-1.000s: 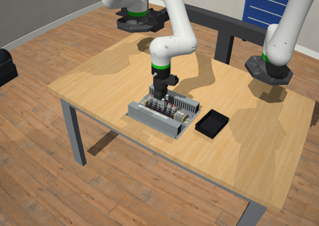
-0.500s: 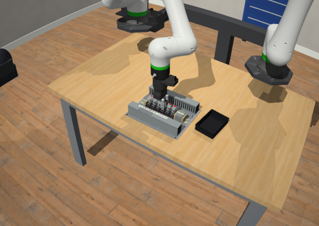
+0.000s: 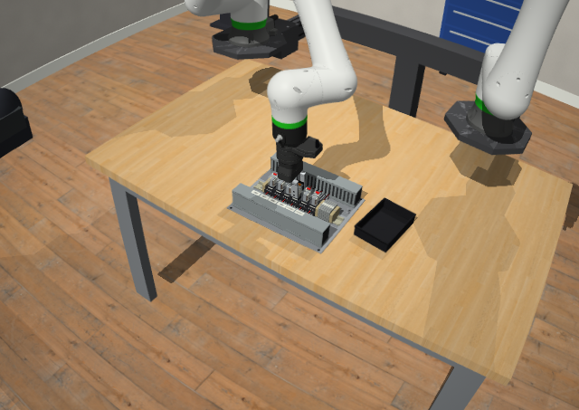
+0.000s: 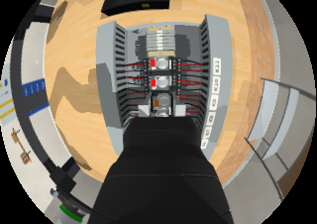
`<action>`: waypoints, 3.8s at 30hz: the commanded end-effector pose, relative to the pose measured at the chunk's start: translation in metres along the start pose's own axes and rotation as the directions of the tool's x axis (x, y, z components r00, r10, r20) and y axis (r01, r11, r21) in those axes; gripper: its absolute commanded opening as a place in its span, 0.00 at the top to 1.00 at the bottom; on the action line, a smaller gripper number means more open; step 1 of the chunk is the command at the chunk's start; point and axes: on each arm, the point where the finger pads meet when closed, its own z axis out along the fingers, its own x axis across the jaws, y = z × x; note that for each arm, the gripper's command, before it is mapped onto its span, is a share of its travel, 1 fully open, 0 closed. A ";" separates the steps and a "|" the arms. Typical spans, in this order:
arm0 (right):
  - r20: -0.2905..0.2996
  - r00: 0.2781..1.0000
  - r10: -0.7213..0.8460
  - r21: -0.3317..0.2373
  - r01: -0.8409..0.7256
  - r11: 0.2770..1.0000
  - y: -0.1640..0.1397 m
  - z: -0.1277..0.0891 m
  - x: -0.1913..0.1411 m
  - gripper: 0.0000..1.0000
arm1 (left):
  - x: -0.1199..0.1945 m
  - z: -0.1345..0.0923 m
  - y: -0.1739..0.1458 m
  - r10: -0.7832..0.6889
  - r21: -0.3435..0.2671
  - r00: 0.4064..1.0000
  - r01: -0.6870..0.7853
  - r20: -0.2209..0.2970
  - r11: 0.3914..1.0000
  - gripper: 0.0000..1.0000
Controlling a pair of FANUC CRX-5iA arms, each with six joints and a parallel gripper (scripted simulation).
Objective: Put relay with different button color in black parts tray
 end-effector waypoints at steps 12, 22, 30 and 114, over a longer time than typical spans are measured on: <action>-0.018 1.000 0.000 0.001 0.000 1.000 -0.001 -0.001 0.000 1.00 | 0.000 -0.001 0.000 0.000 -0.002 1.000 0.000 0.000 1.000 0.00; -0.030 1.000 0.000 0.001 0.000 1.000 -0.001 -0.001 -0.001 1.00 | 0.000 -0.001 0.000 0.000 -0.002 1.000 0.000 0.000 1.000 0.00; -0.048 0.999 0.000 0.001 0.000 1.000 -0.001 -0.001 -0.001 1.00 | 0.000 -0.001 0.000 0.000 -0.002 1.000 0.000 0.000 1.000 0.00; -0.111 0.994 0.000 0.001 0.000 1.000 -0.001 -0.002 -0.004 1.00 | 0.000 -0.001 0.000 0.000 -0.002 1.000 0.000 0.000 1.000 0.00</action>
